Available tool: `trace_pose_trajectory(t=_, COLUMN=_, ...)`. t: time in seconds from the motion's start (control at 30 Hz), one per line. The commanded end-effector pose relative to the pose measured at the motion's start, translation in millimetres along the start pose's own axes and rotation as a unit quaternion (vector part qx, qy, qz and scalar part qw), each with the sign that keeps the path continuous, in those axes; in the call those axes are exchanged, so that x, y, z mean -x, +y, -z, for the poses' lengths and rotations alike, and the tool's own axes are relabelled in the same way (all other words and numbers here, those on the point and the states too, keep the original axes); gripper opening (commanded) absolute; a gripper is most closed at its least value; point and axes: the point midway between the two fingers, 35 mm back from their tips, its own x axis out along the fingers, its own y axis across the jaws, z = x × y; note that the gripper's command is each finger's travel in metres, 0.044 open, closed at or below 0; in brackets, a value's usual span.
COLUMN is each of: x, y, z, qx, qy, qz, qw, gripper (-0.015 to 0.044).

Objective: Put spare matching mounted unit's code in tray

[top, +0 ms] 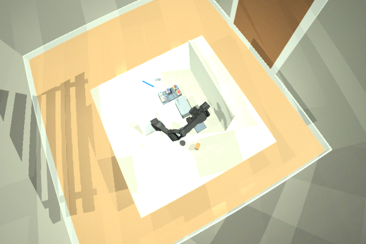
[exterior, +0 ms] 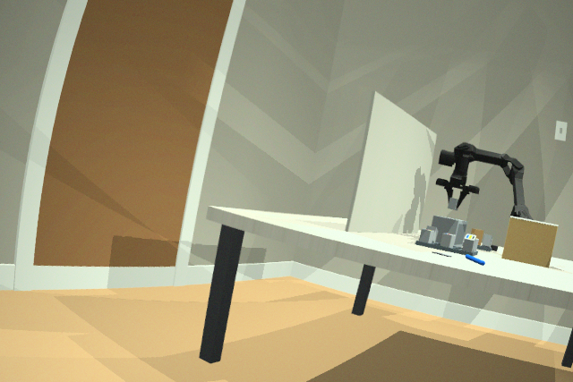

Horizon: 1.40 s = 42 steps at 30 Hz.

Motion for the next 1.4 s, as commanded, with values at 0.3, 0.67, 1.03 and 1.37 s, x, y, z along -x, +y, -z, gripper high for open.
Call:
trace_pose_trajectory(t=0.3, x=-11, y=-1, z=-1, qx=0.003, qy=0.0, qz=-0.001, qw=1.0, gripper=0.0)
trace_pose_trajectory(t=0.67, x=-20, y=-2, z=-1, qx=0.003, qy=-0.001, qz=-0.002, qw=1.0, gripper=0.0)
trace_pose_trajectory(t=1.03, x=-29, y=-3, z=-2, qx=0.003, qy=-0.003, qz=-0.004, qw=1.0, gripper=0.0)
trace_pose_trajectory(t=1.37, x=-38, y=-4, z=-2, qx=0.003, qy=-0.004, qz=-0.005, qw=1.0, gripper=0.0)
